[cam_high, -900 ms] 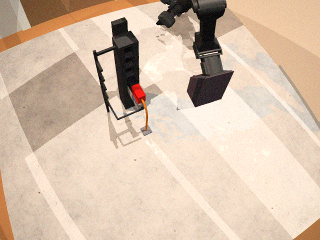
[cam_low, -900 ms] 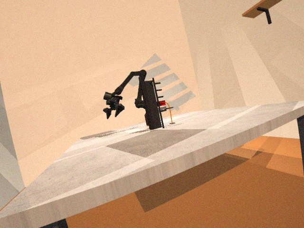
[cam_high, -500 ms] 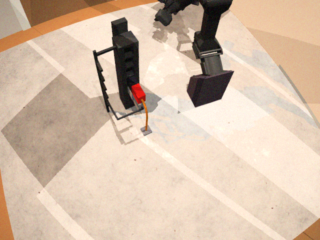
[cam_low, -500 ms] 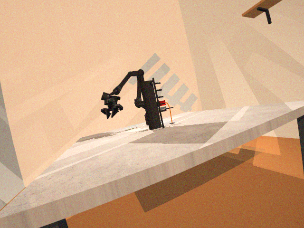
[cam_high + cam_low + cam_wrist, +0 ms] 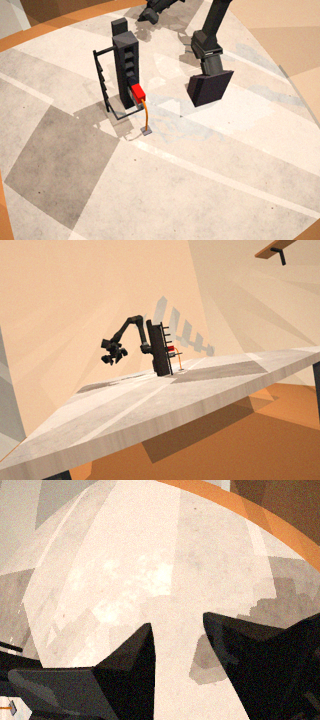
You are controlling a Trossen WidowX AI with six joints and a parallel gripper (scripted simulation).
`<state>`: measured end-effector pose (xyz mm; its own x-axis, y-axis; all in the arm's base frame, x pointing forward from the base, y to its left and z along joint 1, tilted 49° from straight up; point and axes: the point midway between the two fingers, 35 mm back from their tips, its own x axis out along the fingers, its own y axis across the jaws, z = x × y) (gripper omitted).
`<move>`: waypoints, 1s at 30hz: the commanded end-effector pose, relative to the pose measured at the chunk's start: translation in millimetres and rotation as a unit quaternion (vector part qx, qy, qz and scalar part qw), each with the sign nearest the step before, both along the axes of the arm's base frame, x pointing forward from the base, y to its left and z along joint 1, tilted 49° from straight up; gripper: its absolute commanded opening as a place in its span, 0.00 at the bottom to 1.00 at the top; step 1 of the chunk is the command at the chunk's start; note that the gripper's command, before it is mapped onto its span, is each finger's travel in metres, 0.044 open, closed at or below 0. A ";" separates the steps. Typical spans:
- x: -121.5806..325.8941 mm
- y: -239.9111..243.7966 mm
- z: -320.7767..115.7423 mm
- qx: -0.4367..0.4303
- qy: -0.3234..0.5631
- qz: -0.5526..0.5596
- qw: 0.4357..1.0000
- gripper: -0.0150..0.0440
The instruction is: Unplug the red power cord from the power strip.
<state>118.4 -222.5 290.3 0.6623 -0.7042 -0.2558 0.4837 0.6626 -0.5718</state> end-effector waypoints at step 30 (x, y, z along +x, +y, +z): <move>212.4 82.7 -3.0 -0.008 0.115 0.317 0.941 0.53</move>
<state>309.5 -157.0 290.0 0.8758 -0.2395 -0.4192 -0.0808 0.7834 -0.6163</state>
